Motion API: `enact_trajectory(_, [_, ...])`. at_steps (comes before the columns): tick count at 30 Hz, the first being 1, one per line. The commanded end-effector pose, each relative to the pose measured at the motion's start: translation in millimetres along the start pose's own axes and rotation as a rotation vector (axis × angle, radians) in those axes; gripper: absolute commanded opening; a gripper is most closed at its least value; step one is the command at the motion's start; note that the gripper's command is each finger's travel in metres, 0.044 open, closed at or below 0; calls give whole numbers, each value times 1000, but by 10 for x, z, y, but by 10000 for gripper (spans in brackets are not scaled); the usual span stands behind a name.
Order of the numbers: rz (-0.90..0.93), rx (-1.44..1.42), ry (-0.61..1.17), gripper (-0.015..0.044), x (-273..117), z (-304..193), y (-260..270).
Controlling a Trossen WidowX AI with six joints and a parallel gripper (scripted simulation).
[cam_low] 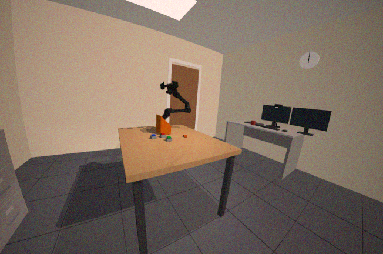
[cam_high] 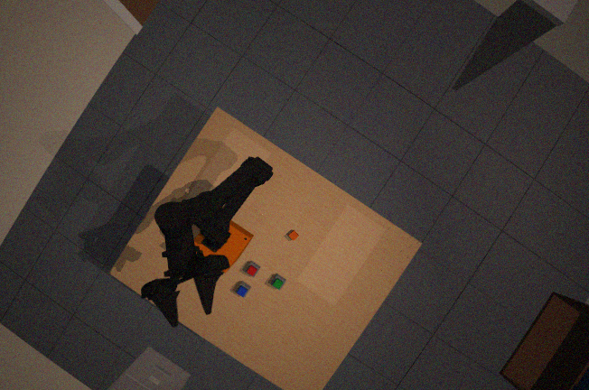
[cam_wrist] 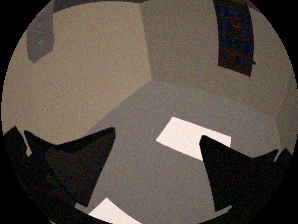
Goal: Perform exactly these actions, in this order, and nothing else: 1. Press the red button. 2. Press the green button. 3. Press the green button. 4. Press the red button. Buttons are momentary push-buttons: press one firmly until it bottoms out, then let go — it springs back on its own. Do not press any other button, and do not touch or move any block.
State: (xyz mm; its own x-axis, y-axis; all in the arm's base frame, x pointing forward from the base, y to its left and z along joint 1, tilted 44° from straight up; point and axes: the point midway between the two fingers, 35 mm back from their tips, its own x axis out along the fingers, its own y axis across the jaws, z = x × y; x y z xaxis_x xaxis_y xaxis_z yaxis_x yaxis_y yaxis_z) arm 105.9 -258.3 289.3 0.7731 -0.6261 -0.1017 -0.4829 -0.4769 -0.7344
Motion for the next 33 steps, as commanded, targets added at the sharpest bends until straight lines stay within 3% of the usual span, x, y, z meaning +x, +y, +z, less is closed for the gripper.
enact_trajectory(1, [3,21,-9,400,19,17,16])
enact_trajectory(5, [92,426,-201,400,373,439,298])
enact_trajectory(9, [304,859,-428,400,672,1121,550])
enact_trajectory(13, [636,1209,-616,400,757,1904,716])
enact_trajectory(17, [1083,1445,-723,400,600,2678,818])
enact_trajectory(21, [1613,1530,-698,400,223,3332,886])
enact_trajectory(25, [2140,1439,-511,400,-284,3775,940])
enact_trajectory(27, [2227,1405,-460,400,-382,3830,949])
enact_trajectory(33, [2227,1405,-460,400,-382,3831,949])
